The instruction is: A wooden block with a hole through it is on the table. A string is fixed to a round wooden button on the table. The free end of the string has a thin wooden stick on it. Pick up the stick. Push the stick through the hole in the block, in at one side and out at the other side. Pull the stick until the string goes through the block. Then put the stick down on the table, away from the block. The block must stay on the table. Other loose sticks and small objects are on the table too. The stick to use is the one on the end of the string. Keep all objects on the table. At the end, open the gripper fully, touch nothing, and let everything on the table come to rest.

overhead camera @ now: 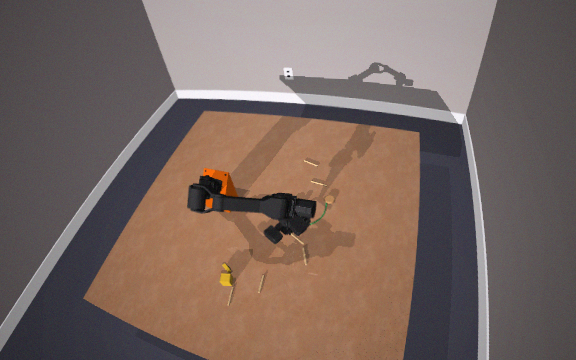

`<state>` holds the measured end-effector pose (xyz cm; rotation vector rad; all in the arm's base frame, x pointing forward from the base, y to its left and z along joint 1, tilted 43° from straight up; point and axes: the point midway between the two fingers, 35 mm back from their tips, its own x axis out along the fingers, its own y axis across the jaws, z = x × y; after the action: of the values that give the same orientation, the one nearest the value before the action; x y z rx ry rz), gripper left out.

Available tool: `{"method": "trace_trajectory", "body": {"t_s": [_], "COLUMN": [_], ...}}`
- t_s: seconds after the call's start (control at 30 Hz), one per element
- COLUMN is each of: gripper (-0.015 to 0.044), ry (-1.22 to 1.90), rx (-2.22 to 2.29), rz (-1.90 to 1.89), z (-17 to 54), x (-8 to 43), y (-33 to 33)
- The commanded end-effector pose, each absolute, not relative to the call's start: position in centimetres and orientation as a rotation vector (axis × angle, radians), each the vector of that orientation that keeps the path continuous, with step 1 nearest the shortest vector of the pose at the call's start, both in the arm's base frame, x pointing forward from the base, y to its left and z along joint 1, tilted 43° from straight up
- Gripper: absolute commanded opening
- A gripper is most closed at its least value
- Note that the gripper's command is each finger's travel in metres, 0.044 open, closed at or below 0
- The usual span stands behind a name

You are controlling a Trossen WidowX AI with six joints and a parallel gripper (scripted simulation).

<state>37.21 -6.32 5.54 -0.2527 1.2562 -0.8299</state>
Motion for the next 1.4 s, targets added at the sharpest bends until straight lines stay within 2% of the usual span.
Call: {"method": "trace_trajectory", "body": {"t_s": [0.0, 0.7, 1.37], "gripper": [0.0000, 0.0000, 0.0000], "ry": [1.327, 1.569, 1.665], "rx": [-0.386, -0.983, -1.528], "rz": [-0.723, -0.192, 0.404], "z": [5.5, 4.8, 4.2], "x": [37.6, 39.0, 40.2], "y": [-6.1, -5.3, -4.4]}}
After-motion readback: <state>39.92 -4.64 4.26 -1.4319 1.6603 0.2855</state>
